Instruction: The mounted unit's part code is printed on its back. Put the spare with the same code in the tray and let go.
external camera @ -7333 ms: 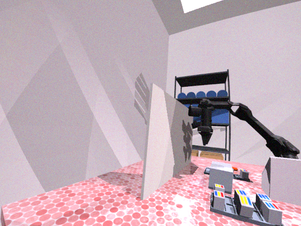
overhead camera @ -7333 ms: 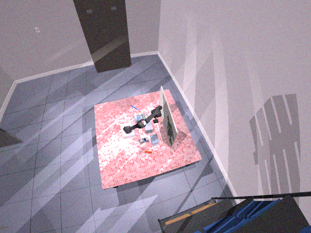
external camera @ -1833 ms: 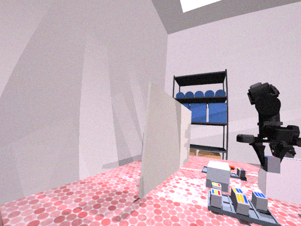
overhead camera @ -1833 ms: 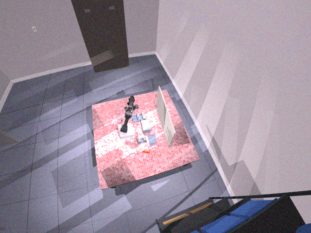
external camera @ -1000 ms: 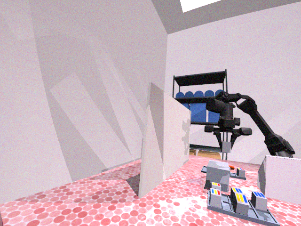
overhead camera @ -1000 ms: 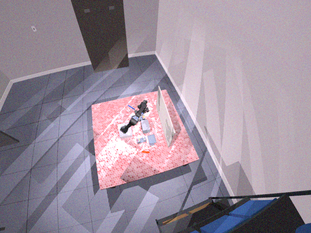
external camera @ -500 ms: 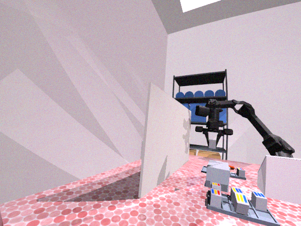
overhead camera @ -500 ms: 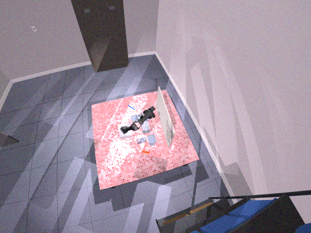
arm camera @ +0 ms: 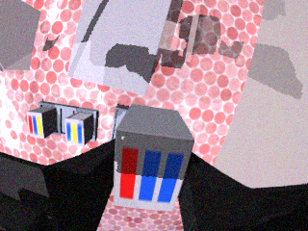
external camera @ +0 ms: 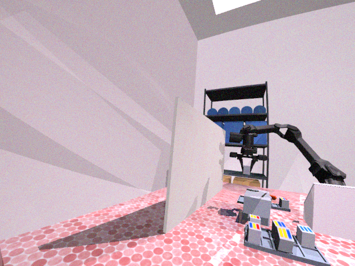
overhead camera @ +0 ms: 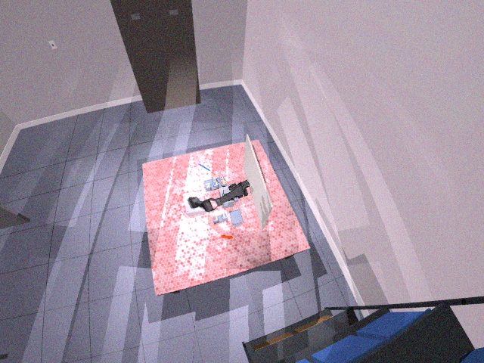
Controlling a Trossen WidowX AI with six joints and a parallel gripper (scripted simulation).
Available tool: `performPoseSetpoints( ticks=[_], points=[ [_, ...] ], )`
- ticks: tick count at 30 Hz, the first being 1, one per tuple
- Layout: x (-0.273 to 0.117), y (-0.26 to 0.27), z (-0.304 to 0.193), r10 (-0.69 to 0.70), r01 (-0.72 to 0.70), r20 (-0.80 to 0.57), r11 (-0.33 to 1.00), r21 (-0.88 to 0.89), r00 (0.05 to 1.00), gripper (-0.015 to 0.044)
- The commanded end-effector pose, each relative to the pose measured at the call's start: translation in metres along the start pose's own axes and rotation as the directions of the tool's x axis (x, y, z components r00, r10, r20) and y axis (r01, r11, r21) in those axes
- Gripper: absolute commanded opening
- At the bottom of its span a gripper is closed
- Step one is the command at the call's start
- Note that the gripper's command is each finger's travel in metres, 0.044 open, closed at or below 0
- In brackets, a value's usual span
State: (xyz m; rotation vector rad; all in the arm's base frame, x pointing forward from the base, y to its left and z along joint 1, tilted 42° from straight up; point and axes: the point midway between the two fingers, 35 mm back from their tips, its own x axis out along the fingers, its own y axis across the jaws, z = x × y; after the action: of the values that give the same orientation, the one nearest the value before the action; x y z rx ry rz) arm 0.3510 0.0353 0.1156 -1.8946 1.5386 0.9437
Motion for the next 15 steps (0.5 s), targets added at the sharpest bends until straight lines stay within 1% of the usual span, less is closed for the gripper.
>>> performPoseSetpoints(
  ticks=[1, 7, 15],
  points=[
    [0.0, 0.004, -0.035, 0.006, -0.006, -0.026, 1.0, -0.006, 1.0, 0.0],
    [0.003, 0.016, -0.079, 0.026, -0.026, -0.061, 1.0, -0.01, 0.998, 0.0],
    [0.006, 0.015, -0.081, 0.026, -0.027, -0.061, 1.0, -0.01, 0.998, 0.0]
  ],
)
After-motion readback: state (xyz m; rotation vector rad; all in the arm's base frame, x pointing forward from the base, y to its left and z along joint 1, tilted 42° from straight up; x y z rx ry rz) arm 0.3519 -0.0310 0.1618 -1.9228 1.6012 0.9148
